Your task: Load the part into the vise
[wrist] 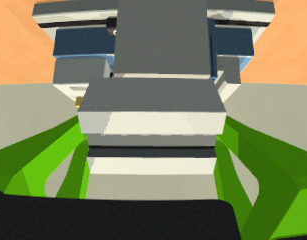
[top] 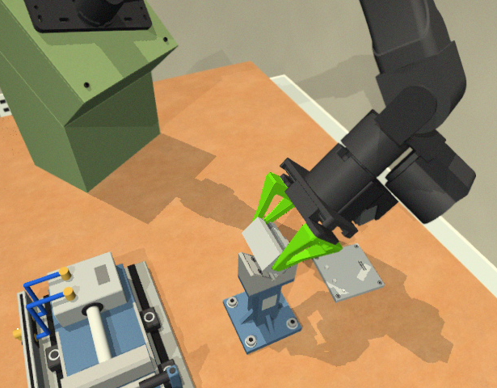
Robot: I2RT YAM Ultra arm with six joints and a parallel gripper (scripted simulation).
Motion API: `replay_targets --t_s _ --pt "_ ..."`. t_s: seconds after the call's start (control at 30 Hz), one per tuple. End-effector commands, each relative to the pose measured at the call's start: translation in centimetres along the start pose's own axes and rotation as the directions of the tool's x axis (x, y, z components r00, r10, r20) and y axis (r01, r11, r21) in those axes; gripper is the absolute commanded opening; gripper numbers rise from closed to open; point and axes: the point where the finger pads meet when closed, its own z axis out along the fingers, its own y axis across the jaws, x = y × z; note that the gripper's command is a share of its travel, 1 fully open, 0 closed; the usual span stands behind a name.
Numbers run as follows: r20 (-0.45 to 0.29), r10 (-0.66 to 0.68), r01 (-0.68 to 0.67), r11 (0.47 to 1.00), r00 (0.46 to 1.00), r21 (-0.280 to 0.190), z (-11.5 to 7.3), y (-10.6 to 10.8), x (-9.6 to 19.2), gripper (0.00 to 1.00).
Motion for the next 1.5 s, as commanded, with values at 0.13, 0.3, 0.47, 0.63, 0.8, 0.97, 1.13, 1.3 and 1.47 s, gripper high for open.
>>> replay_targets --t_s 0.13,0.3,0.47,0.63,0.8,0.97,1.13,1.3,1.47 --pt "-0.014 0.016 -0.015 0.999 1.0 0.03 -0.1 -0.9 -0.2 0.0" --pt "-0.008 0.017 -0.017 0.999 1.0 0.037 0.0 -1.1 -0.7 0.0" --pt "-0.004 0.03 -0.03 0.998 1.0 0.048 -0.9 -1.4 0.1 0.0" --pt "-0.017 0.011 -0.011 1.0 1.0 0.026 0.6 -0.8 -0.8 0.0" --pt "-0.003 0.025 -0.025 0.999 1.0 0.046 0.0 -1.3 -0.9 0.0" --pt "-0.009 0.018 -0.017 0.999 1.0 0.037 0.7 -1.1 -1.2 0.0" --pt "0.0 0.024 -0.024 0.999 1.0 0.049 0.2 -1.4 -1.1 0.0" --pt "-0.005 0.018 -0.018 0.999 1.0 0.041 0.7 -1.2 -1.4 0.0" --pt "-0.003 0.019 -0.019 0.999 1.0 0.044 0.5 -1.2 -1.4 0.0"
